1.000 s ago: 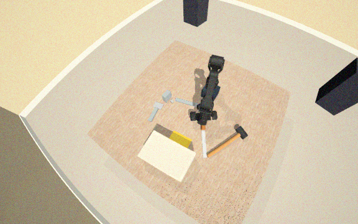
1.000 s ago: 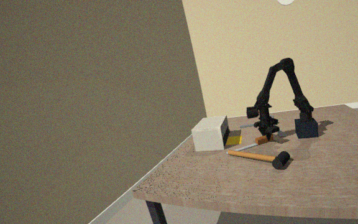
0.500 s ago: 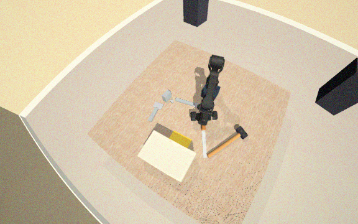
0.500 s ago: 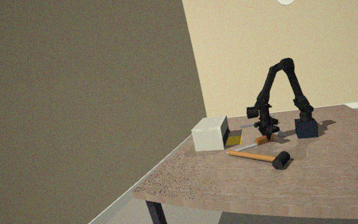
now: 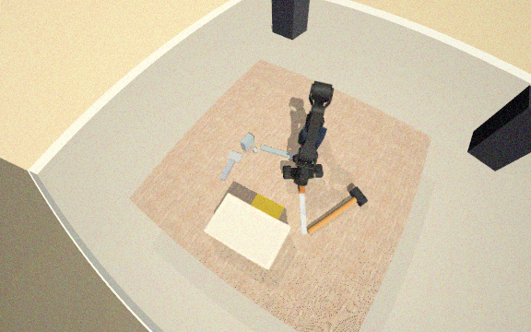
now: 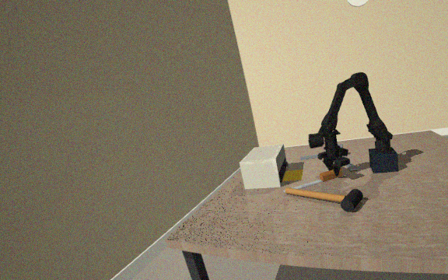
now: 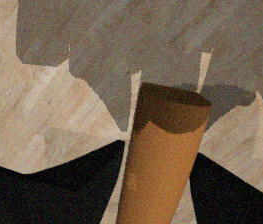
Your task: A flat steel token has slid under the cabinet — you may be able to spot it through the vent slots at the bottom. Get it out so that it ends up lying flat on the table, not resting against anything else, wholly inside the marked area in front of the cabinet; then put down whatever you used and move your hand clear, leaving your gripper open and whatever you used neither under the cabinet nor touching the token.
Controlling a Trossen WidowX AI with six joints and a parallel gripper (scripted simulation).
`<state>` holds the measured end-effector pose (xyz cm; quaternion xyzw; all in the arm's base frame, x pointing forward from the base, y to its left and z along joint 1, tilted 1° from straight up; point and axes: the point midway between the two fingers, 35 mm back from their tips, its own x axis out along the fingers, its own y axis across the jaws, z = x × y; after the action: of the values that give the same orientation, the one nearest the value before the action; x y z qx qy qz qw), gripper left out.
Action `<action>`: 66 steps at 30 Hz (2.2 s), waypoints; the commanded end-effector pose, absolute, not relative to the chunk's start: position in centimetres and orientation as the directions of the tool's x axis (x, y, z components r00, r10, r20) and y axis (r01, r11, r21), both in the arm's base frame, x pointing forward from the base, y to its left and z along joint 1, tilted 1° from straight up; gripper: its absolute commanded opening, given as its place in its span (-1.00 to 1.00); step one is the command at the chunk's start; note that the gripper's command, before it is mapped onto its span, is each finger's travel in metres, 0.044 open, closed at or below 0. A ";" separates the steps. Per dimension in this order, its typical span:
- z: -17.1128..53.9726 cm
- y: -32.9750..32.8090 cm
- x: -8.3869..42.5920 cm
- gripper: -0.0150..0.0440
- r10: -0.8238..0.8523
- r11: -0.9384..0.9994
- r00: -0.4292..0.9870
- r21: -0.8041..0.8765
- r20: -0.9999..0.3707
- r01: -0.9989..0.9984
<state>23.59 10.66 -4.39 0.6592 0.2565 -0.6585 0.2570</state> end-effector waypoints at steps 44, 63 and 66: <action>-4.7 10.6 23.7 -0.49 0.007 -0.732 0.007 0.000 -1.000 0.681; -4.6 10.5 23.7 0.42 0.006 -0.746 -0.002 -0.006 -1.000 0.666; -4.6 10.5 23.6 0.42 0.006 -0.747 -0.003 -0.006 -1.000 0.665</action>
<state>23.63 10.46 -4.67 0.6606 0.2531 -0.6611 0.2500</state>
